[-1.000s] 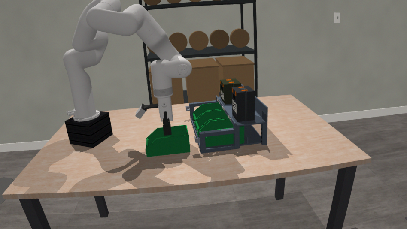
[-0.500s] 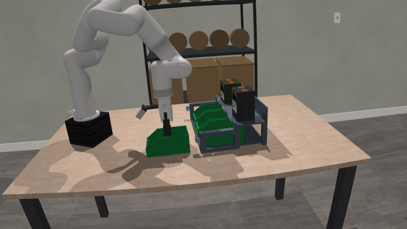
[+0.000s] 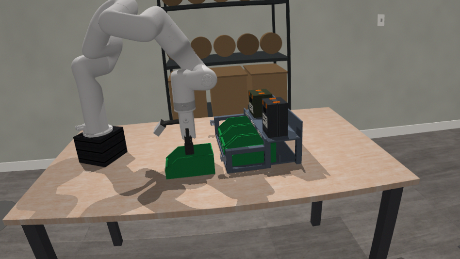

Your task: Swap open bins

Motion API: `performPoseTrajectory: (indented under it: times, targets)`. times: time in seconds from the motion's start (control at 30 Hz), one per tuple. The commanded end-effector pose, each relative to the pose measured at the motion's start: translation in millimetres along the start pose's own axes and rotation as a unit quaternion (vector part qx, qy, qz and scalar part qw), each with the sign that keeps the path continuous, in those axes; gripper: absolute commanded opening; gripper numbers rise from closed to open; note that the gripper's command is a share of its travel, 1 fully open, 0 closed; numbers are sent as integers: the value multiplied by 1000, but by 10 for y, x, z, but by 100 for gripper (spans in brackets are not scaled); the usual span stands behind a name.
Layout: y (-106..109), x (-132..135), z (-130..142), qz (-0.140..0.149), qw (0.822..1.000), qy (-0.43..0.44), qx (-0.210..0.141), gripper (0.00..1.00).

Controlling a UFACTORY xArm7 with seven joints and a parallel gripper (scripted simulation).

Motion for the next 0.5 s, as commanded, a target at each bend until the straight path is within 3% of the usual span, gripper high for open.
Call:
performPoseTrajectory:
  times: [0.0,0.17,0.2,0.47]
  targets:
    - [11,-5,9,-1,1000,0,-1,0]
    - [11,-5,9,-1,1000,0,-1,0]
    - [11,-5,9,-1,1000,0,-1,26]
    - [11,-5,9,-1,1000,0,-1,26]
Point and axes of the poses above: the point where the finger pads meet when closed, its own y axis back along the fingers, its own x axis across the jaws, z = x × y, the point moved 9 cm from there along y, back along the fingers, and after that the axes turned 14 degrees about y, right-handed, at the moved point
